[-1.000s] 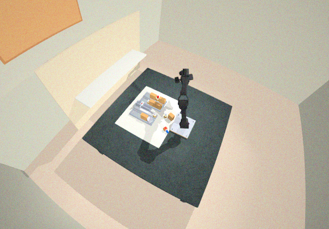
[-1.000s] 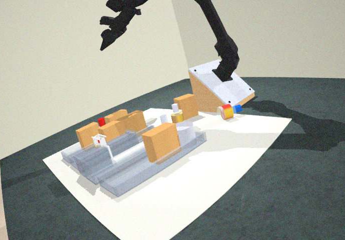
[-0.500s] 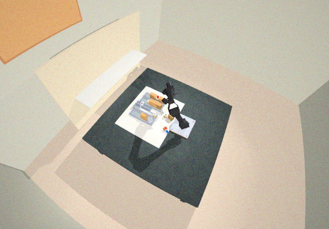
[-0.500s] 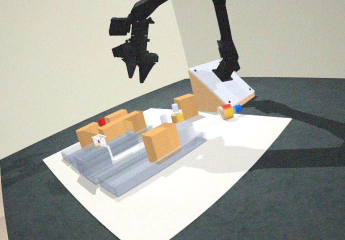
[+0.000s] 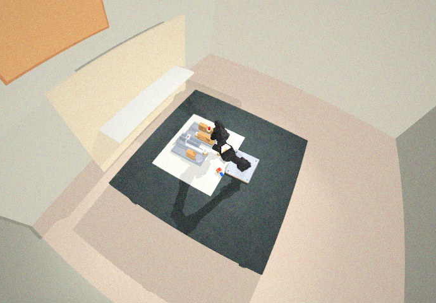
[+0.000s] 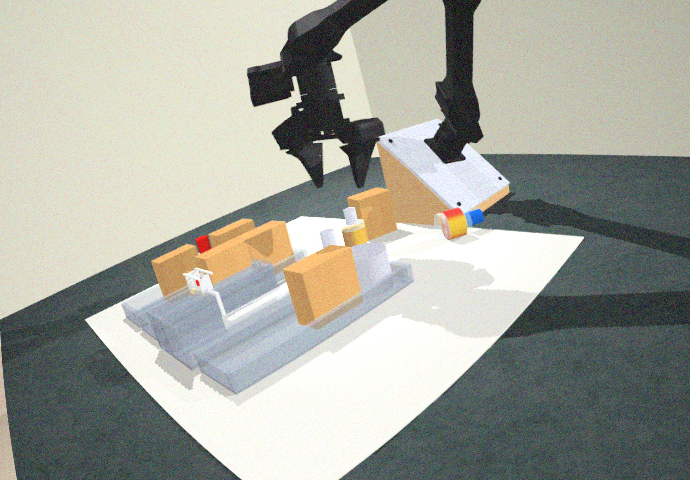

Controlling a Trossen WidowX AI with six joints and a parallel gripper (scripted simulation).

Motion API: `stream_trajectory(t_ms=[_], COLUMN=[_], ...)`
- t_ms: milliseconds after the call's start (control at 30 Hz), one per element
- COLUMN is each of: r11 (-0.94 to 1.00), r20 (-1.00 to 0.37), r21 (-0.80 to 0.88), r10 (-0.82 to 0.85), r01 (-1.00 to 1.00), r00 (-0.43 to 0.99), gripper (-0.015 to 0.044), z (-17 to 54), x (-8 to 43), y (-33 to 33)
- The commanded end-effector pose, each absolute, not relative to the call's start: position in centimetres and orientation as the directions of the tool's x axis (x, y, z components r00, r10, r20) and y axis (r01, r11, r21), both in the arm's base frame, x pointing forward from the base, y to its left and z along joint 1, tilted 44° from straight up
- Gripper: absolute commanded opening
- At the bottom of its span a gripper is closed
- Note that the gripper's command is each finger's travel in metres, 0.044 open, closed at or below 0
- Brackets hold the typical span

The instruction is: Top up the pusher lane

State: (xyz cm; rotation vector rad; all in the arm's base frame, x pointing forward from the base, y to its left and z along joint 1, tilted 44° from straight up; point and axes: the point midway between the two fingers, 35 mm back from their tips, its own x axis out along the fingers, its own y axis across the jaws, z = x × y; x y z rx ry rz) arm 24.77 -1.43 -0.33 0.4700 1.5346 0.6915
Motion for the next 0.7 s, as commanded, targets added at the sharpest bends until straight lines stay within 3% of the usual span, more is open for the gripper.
stream_trajectory(t_ms=[0, 667], r11=[0.725, 0.724], r20=[-0.732, -0.732], r21=[0.681, 0.682], r10=[0.673, 0.674], r01=[-0.106, -0.106], r00=[-0.104, -0.103], gripper=[0.044, 0.044], z=[-1.2, -3.8], x=[24.1, 23.7], y=[-0.3, 2.1])
